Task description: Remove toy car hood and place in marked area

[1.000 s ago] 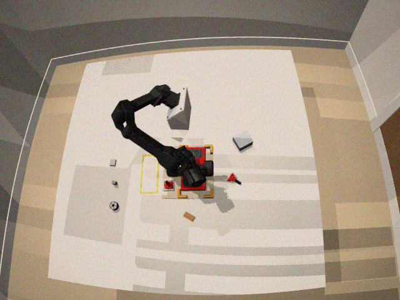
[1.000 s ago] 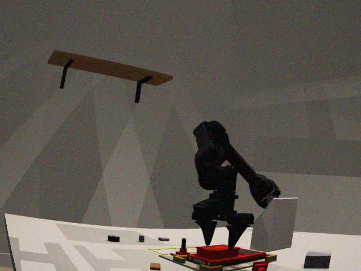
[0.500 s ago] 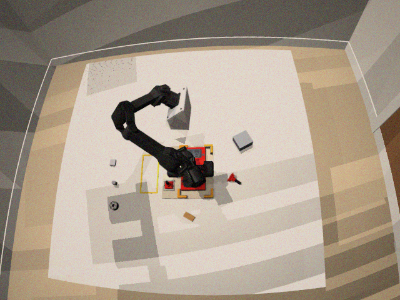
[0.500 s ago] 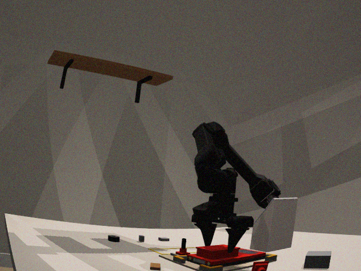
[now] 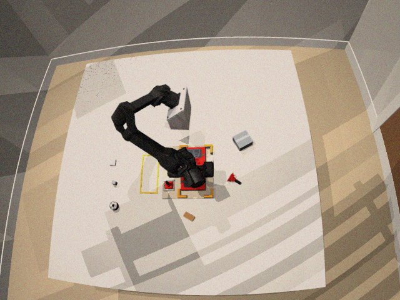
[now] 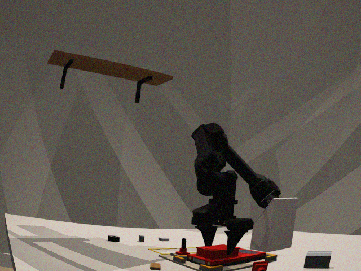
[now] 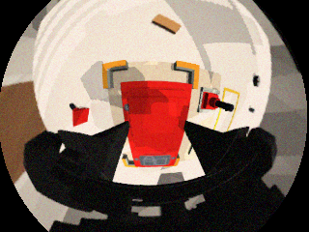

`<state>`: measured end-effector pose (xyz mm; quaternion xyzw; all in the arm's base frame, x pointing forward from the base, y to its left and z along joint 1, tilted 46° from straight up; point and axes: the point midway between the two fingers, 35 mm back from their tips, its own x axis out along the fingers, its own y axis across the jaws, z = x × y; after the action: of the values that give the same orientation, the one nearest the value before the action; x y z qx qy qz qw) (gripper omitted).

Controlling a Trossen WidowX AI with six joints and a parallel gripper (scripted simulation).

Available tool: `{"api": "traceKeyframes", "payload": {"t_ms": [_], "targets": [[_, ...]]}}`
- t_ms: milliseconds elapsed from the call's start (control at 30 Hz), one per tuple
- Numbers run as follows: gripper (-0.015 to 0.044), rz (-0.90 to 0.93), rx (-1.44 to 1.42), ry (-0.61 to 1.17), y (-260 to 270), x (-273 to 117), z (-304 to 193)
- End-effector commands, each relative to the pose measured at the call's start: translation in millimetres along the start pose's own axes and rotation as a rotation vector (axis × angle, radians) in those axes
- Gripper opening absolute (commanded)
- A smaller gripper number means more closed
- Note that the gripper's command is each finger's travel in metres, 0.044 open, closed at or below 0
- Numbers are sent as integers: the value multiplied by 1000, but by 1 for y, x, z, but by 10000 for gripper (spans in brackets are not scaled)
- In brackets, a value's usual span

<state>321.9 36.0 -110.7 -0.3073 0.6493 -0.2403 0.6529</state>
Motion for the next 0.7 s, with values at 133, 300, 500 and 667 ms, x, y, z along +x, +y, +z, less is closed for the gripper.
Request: {"api": "traceKeyframes", "payload": {"t_ms": [133,300,500,667], "targets": [[328,0,1,0,0,0,0],[295,0,1,0,0,0,0],[137,0,0,0,0,-3,0],[6,1,0,0,0,-6,0]]}}
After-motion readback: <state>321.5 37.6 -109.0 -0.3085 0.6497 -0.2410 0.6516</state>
